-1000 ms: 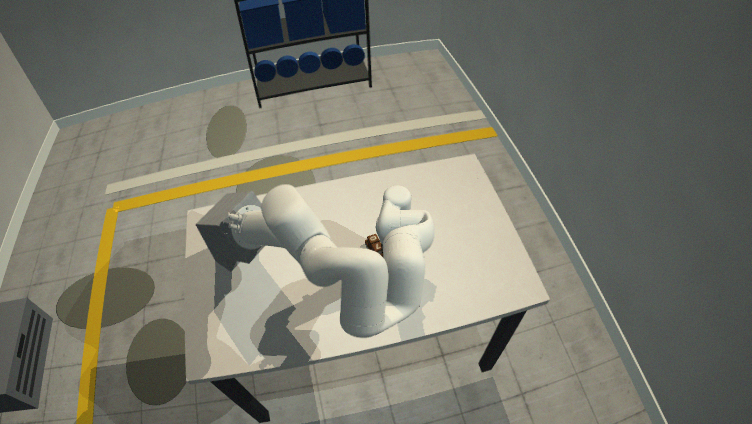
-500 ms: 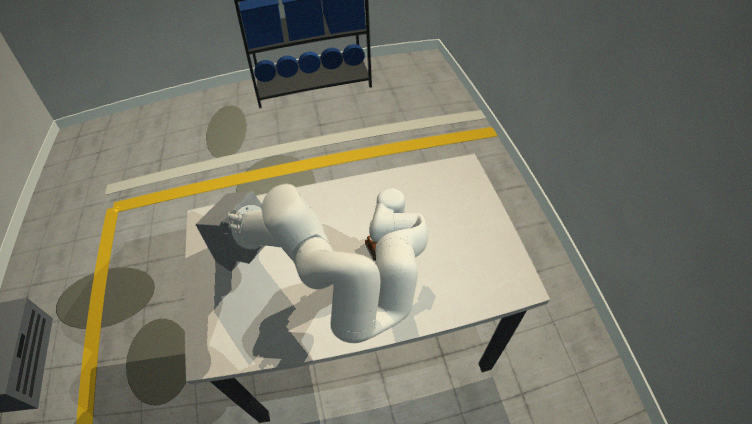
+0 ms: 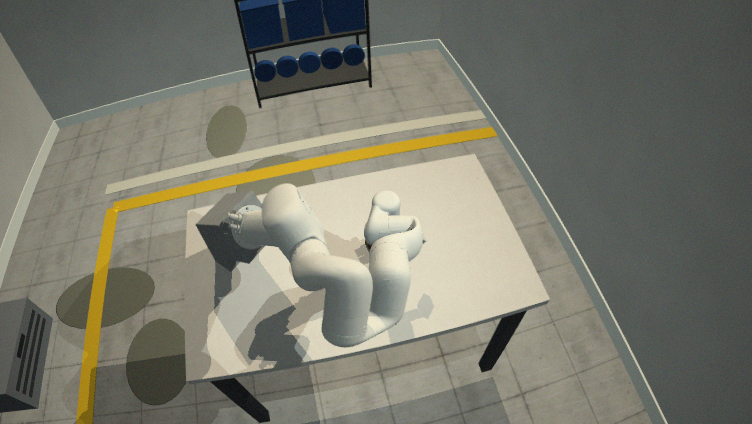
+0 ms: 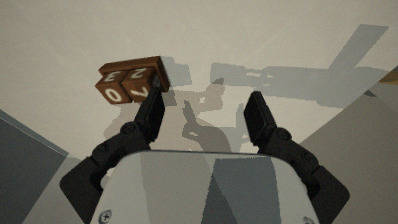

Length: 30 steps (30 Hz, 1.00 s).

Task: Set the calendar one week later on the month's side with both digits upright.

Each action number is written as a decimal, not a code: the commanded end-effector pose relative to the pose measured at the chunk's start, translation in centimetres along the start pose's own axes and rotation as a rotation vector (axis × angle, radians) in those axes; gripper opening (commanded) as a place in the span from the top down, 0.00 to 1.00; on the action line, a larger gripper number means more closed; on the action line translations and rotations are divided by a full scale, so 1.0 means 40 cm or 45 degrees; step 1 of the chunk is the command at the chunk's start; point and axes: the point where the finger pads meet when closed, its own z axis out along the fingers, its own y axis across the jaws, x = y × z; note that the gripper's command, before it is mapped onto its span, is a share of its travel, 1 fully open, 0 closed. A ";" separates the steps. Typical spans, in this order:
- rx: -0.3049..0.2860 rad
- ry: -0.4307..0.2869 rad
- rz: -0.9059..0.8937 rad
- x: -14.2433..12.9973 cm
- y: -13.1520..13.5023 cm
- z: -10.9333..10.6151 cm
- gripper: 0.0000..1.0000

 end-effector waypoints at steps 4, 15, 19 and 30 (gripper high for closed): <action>-0.005 0.011 0.051 -0.038 0.008 -0.001 0.00; -0.004 0.011 0.369 -0.049 0.011 -0.001 0.00; -0.004 0.011 0.377 -0.097 0.022 -0.001 0.00; -0.003 0.012 0.664 -0.108 0.025 -0.001 0.00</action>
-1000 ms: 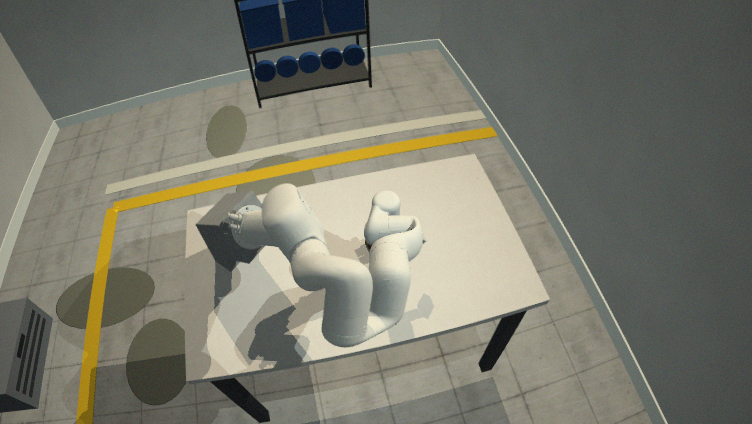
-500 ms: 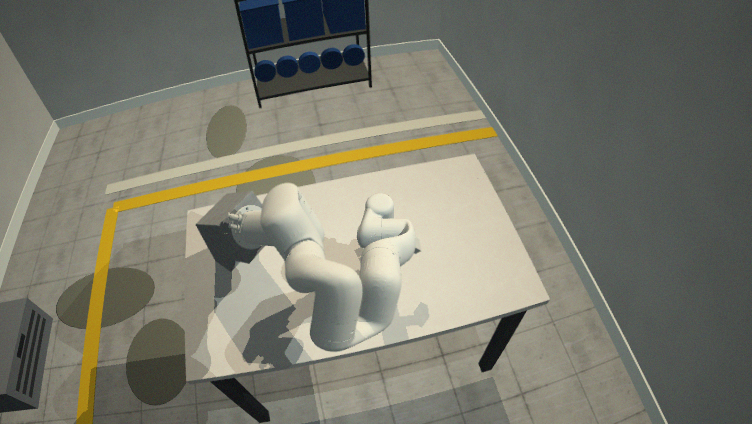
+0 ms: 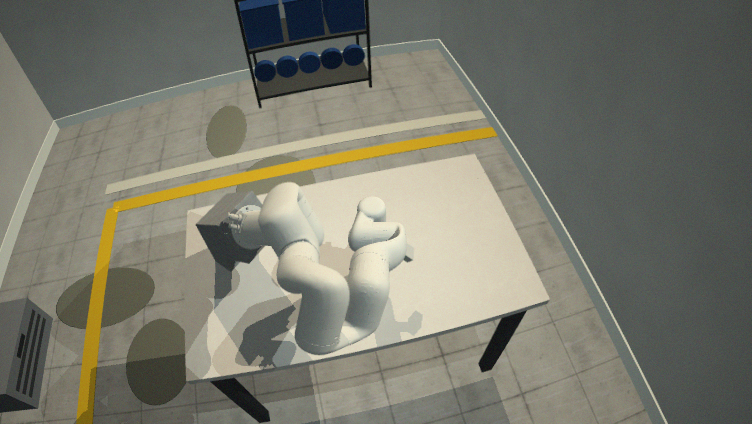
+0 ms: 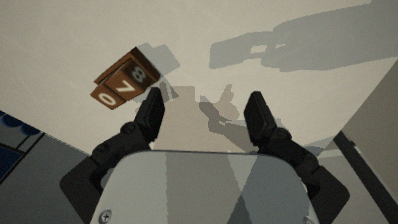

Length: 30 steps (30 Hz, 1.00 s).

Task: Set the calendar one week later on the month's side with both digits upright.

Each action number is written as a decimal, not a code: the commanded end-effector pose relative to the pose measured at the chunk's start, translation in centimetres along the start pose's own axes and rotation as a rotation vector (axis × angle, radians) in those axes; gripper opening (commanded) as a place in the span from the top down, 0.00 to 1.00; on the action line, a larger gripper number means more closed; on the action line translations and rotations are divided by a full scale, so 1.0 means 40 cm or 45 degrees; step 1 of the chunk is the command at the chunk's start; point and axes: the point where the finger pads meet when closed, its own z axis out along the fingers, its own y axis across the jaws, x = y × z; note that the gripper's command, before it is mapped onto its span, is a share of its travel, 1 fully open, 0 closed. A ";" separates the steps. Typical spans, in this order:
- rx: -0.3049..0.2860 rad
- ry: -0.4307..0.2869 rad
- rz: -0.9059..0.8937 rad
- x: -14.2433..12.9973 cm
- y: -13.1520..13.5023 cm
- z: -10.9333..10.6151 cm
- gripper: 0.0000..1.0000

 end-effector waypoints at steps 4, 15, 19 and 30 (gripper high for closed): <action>0.000 0.007 0.210 -0.024 0.017 -0.001 0.00; 0.000 0.007 0.210 -0.047 0.033 0.020 0.00; 0.000 0.007 0.210 -0.047 0.033 0.035 0.00; 0.000 0.007 0.210 -0.046 0.033 0.071 0.00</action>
